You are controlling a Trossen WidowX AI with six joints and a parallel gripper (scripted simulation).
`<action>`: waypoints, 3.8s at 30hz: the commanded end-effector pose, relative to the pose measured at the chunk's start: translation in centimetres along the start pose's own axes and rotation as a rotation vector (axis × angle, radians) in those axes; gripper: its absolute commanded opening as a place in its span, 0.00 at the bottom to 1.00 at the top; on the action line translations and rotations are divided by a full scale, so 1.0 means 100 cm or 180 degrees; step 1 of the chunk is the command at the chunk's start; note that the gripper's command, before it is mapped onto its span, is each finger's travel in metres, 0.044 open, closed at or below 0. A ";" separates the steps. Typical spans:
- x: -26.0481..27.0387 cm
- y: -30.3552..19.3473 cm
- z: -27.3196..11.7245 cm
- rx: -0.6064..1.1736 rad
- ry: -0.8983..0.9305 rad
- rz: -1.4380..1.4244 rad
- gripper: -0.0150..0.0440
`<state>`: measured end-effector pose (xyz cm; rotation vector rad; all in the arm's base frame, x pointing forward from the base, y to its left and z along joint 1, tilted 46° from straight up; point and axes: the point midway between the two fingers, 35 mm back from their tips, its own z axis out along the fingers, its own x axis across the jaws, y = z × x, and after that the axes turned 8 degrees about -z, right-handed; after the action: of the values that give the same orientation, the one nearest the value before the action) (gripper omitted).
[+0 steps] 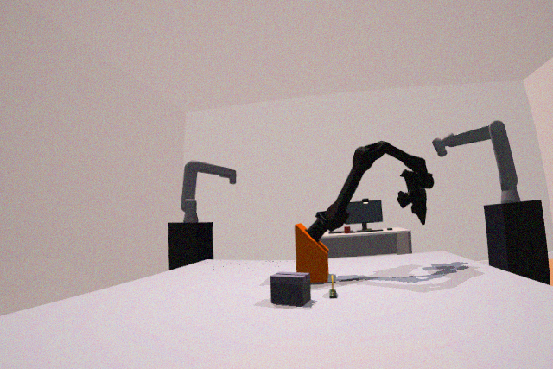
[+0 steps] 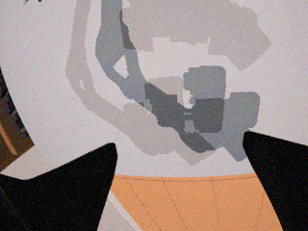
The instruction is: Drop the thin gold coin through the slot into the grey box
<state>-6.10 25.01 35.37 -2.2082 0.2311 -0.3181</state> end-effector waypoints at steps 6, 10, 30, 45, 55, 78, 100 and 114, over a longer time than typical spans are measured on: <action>0.014 0.006 0.031 -0.0233 0.0201 0.0546 0.67; 0.030 0.015 0.060 -0.0450 0.0400 0.1103 0.53; 0.187 0.151 0.179 -0.1664 0.2098 0.6131 0.53; 0.271 0.274 0.167 -0.1846 0.3080 1.0925 0.53; 0.300 0.326 0.138 -0.1771 0.2602 1.3570 0.53; 0.279 0.336 0.194 -0.1775 0.2602 1.3569 0.53; 0.267 0.339 0.227 -0.1777 0.2599 1.3568 0.53; 0.260 0.340 0.242 -0.1803 0.2576 1.3575 0.44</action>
<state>24.29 15.20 -2.06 -1.5202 -1.9837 -0.8013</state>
